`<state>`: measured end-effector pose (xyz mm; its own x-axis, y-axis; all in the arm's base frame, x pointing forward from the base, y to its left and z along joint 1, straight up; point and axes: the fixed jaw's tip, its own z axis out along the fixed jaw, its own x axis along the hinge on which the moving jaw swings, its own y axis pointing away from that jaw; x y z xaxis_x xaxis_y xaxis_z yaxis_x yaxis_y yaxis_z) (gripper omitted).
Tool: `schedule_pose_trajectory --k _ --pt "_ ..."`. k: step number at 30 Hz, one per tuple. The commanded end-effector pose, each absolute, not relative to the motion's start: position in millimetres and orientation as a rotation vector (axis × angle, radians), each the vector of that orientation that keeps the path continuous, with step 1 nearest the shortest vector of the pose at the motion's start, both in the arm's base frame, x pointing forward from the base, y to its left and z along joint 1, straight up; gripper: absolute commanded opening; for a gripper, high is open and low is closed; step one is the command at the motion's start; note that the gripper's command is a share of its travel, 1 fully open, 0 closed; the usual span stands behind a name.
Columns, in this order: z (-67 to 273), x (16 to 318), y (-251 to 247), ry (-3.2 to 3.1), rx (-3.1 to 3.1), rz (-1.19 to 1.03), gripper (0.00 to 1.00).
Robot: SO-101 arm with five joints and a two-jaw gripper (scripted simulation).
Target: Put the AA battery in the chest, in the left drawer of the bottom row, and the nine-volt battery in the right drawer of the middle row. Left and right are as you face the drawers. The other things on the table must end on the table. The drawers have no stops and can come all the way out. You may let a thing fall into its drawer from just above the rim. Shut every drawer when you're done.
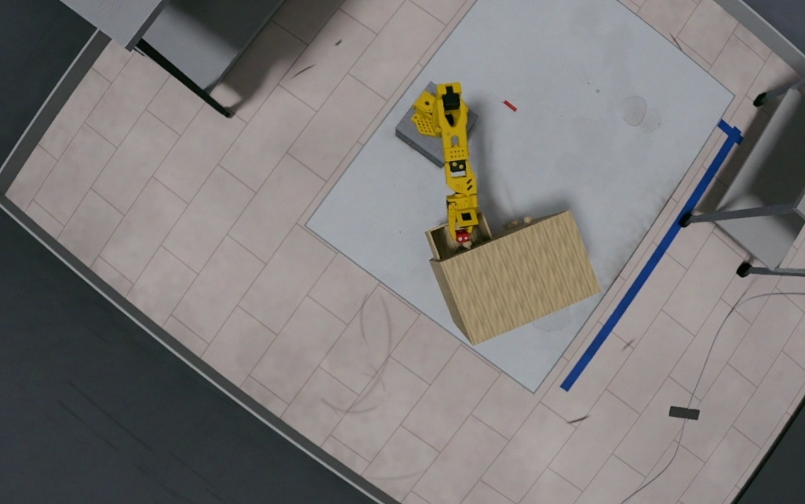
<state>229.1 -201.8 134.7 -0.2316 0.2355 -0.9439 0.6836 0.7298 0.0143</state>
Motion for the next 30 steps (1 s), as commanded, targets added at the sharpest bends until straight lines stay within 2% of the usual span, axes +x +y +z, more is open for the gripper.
schedule_pose_trajectory --k 1,30 --pt "127.5 227.2 -202.4 1.816 0.723 -0.499 0.0" --pt "124.0 226.4 -202.7 1.816 0.726 -0.5 0.0"
